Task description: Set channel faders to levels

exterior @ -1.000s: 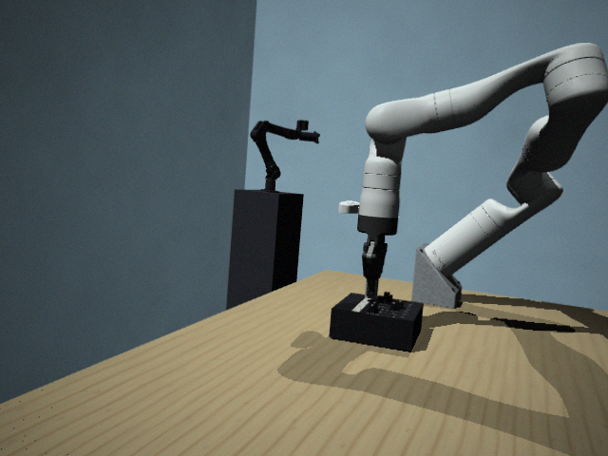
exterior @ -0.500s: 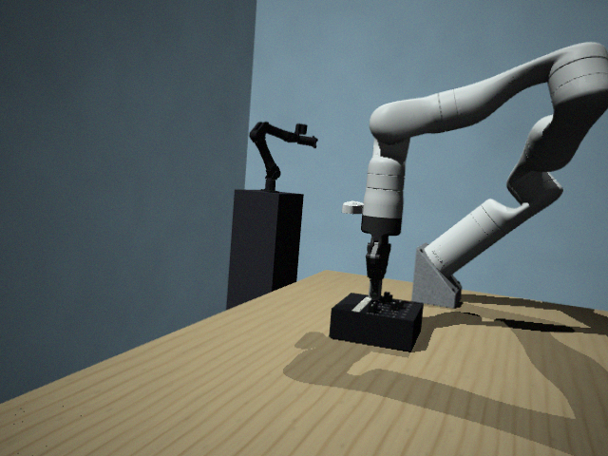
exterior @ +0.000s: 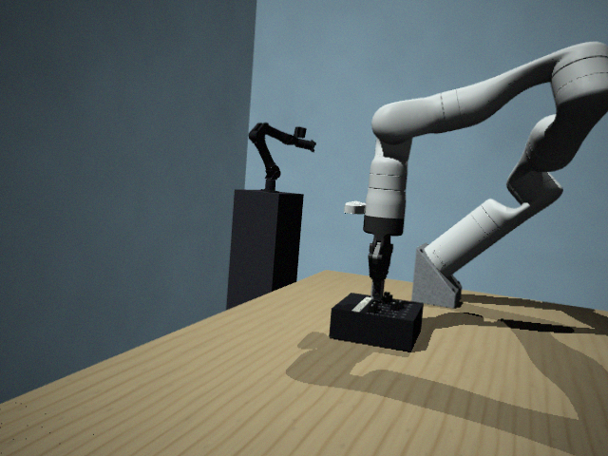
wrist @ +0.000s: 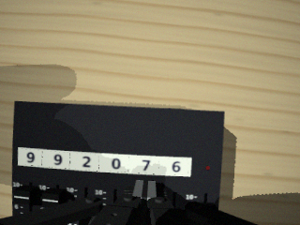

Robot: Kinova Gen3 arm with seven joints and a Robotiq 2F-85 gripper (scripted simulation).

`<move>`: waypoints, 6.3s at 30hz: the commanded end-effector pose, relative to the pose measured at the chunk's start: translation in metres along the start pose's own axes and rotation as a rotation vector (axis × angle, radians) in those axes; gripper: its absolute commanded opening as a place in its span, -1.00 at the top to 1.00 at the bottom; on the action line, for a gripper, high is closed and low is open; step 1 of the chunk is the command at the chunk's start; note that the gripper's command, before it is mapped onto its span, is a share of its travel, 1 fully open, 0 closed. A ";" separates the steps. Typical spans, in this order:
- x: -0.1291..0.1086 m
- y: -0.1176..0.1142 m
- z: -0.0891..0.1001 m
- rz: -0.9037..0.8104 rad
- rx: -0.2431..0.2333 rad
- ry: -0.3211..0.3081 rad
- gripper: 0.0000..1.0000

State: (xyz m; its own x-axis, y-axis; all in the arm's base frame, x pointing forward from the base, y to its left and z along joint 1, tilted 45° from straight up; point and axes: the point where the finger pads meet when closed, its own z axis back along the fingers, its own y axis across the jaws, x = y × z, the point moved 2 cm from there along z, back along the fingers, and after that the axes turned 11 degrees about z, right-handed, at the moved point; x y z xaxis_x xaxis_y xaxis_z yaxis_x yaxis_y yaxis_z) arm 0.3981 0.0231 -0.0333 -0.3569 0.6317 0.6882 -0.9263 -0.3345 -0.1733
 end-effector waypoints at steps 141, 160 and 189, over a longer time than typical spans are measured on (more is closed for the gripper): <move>-0.006 0.001 0.120 0.001 -0.002 0.001 -1.00; -0.006 0.001 0.120 0.001 -0.002 0.001 -1.00; -0.006 0.001 0.120 0.001 -0.002 0.001 -1.00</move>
State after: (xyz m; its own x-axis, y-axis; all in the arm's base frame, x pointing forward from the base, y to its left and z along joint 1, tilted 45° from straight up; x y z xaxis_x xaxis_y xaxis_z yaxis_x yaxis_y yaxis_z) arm 0.4137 -0.0640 0.0469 -0.3575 0.6311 0.6884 -0.9261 -0.3346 -0.1743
